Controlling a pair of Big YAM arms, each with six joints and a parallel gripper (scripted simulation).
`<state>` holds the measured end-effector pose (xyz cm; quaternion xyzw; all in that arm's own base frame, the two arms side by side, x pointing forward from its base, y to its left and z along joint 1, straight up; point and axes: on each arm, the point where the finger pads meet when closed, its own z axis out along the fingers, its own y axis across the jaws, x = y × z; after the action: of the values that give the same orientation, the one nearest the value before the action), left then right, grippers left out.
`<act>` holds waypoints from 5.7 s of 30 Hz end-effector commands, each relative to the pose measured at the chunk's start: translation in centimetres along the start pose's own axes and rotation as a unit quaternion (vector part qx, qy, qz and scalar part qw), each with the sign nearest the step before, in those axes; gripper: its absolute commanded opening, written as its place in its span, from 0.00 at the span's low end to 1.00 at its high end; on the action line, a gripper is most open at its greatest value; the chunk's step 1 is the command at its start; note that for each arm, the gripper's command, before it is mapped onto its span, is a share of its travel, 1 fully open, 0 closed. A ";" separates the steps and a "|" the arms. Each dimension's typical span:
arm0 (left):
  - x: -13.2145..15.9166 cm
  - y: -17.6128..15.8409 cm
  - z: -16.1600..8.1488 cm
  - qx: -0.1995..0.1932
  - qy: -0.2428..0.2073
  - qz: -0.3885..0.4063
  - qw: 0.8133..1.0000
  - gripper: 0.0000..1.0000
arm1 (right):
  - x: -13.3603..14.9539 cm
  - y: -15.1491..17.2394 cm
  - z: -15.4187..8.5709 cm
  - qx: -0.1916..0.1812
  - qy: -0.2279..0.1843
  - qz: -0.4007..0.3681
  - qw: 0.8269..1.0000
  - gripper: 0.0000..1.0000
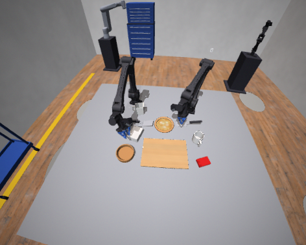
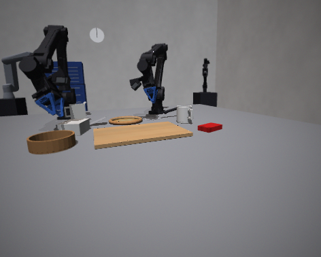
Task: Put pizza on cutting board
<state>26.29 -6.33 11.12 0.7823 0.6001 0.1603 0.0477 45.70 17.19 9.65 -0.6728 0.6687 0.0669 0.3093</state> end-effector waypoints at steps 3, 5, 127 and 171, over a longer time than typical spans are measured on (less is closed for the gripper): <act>1.3 -0.9 -0.2 0.018 -0.002 -0.009 1.000 0.48 | -0.5 0.4 -1.3 -0.007 0.005 -0.026 1.000 0.48; 2.2 -1.9 0.0 0.033 -0.004 -0.024 0.999 0.48 | -0.1 3.1 -1.6 -0.030 0.013 -0.030 0.999 0.48; 8.1 -9.4 1.6 0.125 -0.064 -0.214 0.967 0.06 | 1.6 17.6 -5.0 -0.185 0.067 -0.079 0.977 0.06; 10.1 -7.2 -8.1 0.128 -0.064 -0.215 0.966 0.06 | -3.4 14.8 -13.5 -0.182 0.065 -0.076 0.978 0.06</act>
<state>17.93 3.95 16.20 0.6408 0.7677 0.0000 0.0010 24.62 13.83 14.37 -0.7694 0.6142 0.1355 0.1112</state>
